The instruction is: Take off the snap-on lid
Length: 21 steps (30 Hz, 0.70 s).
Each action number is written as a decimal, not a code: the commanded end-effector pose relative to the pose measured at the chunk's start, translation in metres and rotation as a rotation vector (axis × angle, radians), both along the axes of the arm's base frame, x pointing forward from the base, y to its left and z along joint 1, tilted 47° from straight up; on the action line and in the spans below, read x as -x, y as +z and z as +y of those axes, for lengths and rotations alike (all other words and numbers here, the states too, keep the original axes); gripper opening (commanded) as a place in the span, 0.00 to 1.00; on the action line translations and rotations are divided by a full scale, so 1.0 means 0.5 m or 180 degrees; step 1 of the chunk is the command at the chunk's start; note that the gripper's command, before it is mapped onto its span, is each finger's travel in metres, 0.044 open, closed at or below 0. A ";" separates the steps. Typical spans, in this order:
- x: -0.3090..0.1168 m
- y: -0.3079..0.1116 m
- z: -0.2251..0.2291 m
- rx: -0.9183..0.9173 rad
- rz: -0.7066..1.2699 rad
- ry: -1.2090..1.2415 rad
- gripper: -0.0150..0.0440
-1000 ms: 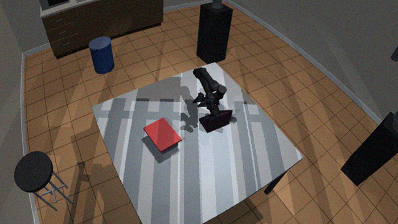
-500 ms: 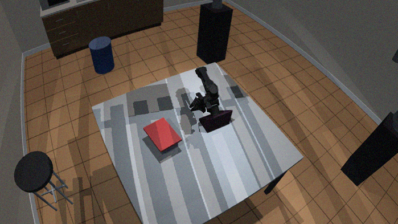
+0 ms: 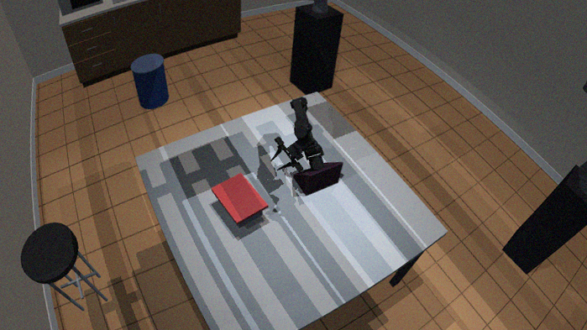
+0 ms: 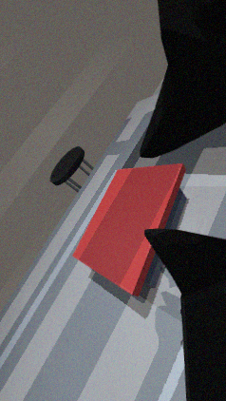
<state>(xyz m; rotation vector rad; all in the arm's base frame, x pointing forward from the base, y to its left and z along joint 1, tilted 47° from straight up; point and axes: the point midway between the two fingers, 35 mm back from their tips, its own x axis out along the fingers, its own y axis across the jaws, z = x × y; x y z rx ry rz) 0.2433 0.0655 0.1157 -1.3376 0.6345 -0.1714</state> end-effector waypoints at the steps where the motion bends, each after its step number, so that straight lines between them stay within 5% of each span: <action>1: -0.046 -0.008 -0.059 -0.2540 -0.1189 -0.1404 0.65; 15: -0.086 -0.007 -0.131 -0.5043 -0.2824 -0.3007 0.65; 21: -0.088 -0.007 -0.134 -0.5189 -0.2938 -0.3101 0.65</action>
